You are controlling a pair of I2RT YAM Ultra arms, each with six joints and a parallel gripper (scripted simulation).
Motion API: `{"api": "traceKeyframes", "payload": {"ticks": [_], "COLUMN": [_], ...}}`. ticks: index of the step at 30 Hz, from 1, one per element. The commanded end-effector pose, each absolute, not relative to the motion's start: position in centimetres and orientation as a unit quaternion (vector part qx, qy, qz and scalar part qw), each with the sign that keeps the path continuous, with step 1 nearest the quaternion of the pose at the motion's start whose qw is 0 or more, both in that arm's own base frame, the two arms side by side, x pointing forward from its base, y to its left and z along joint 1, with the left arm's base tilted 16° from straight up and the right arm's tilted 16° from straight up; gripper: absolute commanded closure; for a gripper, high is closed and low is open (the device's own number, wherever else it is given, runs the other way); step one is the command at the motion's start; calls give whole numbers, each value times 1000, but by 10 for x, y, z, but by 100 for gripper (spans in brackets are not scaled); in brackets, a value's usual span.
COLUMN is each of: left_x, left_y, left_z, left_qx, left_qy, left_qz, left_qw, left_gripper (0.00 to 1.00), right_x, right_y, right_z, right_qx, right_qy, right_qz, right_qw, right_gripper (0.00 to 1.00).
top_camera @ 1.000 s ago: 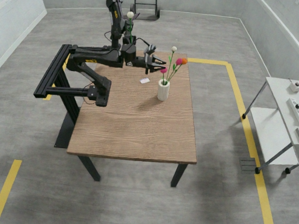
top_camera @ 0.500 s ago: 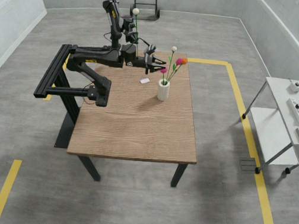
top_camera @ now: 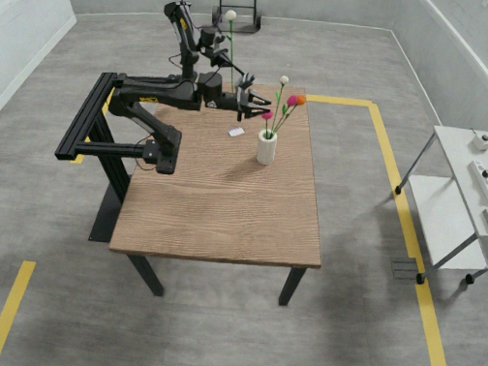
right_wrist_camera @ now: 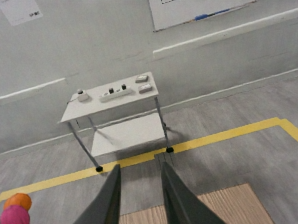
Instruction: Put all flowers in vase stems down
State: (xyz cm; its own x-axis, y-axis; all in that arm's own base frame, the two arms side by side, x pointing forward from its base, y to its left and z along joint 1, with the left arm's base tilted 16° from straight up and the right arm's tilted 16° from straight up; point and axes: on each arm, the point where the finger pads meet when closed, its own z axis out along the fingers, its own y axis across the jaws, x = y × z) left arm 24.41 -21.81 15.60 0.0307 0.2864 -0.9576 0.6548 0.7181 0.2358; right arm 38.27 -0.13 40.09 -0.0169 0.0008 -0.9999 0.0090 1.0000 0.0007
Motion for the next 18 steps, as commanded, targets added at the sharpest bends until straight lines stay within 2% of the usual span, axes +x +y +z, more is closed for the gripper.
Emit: {"api": "traceKeyframes", "payload": {"ticks": [1, 18], "left_x": [255, 266], "left_y": [-202, -185], "left_z": [173, 165], "left_qx": [311, 277], "left_qy": [674, 692], "left_qz": [-117, -65], "left_qw": [660, 664], "left_gripper": [100, 100], "right_x": [387, 387], "right_y": [0, 0], "right_z": [399, 399], "right_qx": [0, 0], "right_qy": [714, 714], "right_qz": [1, 1], "right_qw": [700, 700], "right_gripper": [70, 70]}}
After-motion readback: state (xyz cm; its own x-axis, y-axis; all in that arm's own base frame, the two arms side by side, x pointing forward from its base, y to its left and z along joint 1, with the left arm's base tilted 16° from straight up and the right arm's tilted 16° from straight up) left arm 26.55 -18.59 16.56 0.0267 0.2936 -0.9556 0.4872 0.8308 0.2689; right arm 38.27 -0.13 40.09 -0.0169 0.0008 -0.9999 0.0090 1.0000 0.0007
